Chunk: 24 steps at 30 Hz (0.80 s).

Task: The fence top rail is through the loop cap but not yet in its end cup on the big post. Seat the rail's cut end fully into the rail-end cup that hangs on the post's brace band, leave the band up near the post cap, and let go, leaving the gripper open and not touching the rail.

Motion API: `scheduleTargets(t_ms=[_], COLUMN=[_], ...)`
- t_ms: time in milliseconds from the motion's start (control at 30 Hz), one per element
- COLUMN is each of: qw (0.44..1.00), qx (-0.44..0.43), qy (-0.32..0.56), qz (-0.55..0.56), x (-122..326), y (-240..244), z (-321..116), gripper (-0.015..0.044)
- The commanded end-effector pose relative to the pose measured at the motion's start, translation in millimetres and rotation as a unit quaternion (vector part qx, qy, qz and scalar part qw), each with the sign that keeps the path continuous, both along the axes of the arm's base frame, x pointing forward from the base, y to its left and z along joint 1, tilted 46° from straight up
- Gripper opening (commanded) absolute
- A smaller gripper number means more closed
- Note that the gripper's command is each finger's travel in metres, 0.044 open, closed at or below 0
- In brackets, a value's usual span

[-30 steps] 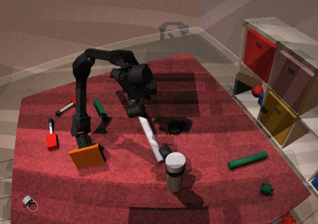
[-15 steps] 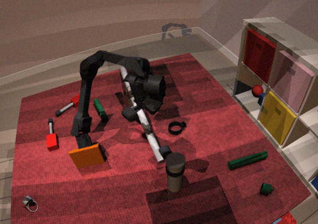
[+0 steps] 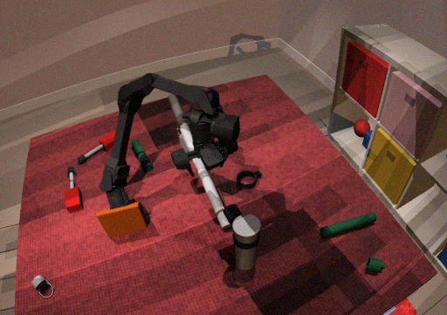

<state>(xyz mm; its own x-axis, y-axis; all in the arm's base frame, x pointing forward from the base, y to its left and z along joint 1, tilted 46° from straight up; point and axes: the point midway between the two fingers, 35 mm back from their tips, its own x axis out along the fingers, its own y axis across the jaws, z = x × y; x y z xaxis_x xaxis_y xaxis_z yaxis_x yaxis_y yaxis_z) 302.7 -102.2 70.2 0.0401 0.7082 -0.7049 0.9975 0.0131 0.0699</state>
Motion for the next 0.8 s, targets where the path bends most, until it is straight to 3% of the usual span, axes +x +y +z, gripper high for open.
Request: scheduleTargets(t_ms=[0,767], qw=[1.0,1.0], qx=[0.0,0.0], qy=[0.007,0.007], qz=[0.001,0.001], x=[0.1,1.7], y=[12.8,42.8], z=[-12.5,-42.2], gripper=[0.044,0.044])
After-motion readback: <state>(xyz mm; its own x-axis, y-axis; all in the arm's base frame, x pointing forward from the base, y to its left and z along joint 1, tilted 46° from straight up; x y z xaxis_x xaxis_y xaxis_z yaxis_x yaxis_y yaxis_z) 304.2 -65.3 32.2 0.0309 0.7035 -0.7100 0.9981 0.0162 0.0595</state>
